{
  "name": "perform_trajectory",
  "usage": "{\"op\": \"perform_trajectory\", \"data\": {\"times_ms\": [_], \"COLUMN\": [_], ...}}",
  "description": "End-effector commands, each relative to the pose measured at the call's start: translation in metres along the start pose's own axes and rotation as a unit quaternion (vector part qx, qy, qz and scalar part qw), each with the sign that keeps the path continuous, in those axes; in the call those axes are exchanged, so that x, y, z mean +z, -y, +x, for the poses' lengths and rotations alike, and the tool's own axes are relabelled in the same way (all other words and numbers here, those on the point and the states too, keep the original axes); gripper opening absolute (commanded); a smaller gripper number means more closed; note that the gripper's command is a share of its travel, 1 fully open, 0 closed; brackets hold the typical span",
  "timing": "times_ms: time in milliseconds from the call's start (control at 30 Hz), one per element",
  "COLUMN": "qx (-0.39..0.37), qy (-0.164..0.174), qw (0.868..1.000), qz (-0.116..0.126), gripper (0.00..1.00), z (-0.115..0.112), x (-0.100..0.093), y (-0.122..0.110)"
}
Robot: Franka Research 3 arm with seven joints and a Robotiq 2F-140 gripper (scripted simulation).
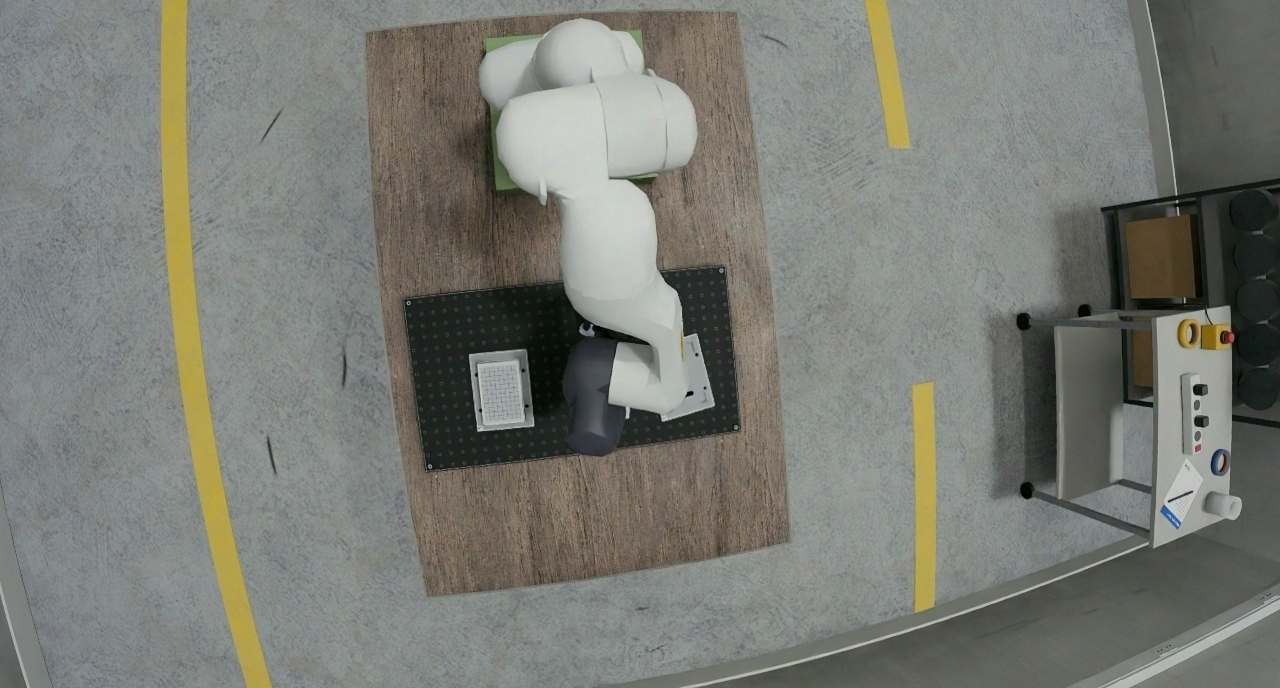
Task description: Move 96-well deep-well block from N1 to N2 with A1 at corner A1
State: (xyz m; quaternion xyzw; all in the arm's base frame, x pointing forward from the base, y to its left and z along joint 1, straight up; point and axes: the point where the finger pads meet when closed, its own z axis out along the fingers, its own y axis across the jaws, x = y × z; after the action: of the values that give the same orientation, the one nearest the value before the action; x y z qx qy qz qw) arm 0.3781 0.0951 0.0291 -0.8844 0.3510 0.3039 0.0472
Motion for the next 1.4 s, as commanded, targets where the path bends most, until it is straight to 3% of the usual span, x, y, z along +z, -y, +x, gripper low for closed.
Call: {"op": "perform_trajectory", "data": {"times_ms": [0, 667, 1367], "qx": [-0.068, -0.182, -0.278], "qy": [-0.028, -0.132, -0.231], "qw": [0.997, 0.974, 0.932], "qz": [0.013, 0.029, 0.010], "gripper": [1.00, 1.00, 1.00], "z": [0.019, 0.088, 0.153], "x": [-0.010, -0.066, -0.126], "y": [0.001, -0.012, -0.041]}}
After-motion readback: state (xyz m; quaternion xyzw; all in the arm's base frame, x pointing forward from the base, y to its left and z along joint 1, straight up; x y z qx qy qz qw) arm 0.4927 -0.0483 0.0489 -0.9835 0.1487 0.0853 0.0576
